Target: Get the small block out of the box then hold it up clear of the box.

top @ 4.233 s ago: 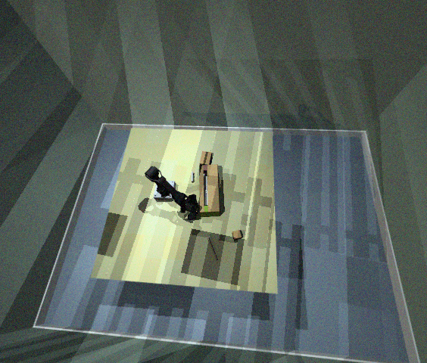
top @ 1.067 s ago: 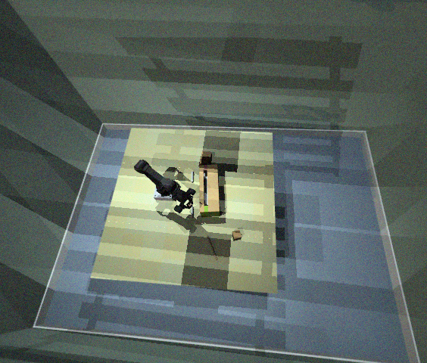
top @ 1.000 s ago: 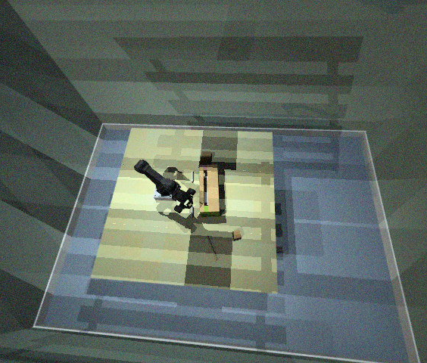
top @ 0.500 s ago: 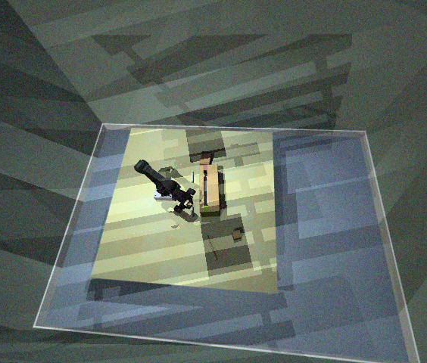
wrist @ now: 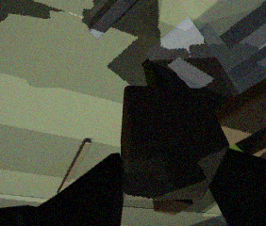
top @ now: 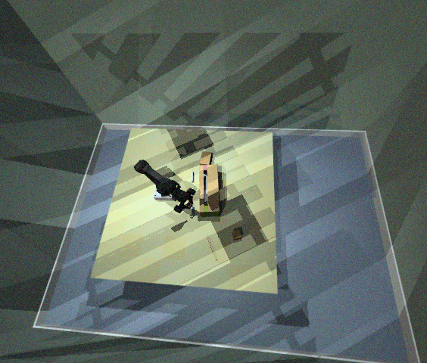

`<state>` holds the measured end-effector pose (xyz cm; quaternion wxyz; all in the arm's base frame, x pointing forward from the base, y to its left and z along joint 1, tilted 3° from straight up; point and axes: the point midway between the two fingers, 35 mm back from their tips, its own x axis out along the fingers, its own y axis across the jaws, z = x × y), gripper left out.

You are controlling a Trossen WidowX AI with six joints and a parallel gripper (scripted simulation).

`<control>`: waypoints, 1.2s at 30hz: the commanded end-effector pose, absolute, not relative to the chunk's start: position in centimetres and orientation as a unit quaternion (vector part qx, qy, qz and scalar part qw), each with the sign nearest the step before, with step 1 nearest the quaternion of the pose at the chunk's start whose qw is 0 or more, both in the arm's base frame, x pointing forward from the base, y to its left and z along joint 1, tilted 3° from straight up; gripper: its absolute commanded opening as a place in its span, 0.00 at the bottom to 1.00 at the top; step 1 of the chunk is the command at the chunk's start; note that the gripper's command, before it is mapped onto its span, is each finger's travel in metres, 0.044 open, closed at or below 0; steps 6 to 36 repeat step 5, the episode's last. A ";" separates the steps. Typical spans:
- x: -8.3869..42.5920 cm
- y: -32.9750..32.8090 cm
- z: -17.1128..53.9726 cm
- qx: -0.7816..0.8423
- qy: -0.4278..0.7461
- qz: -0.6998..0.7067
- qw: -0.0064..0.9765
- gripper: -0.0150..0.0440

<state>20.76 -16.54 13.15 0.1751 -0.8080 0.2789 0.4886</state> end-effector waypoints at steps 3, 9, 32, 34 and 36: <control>20.8 -16.6 13.2 -0.807 0.281 0.488 0.175 0.25; 20.8 -16.6 13.2 -0.807 0.281 0.488 0.175 0.25; 20.8 -16.6 13.2 -0.807 0.281 0.488 0.175 0.25; 20.8 -16.6 13.2 -0.807 0.281 0.488 0.175 0.25; 20.8 -16.6 13.2 -0.807 0.281 0.488 0.175 0.25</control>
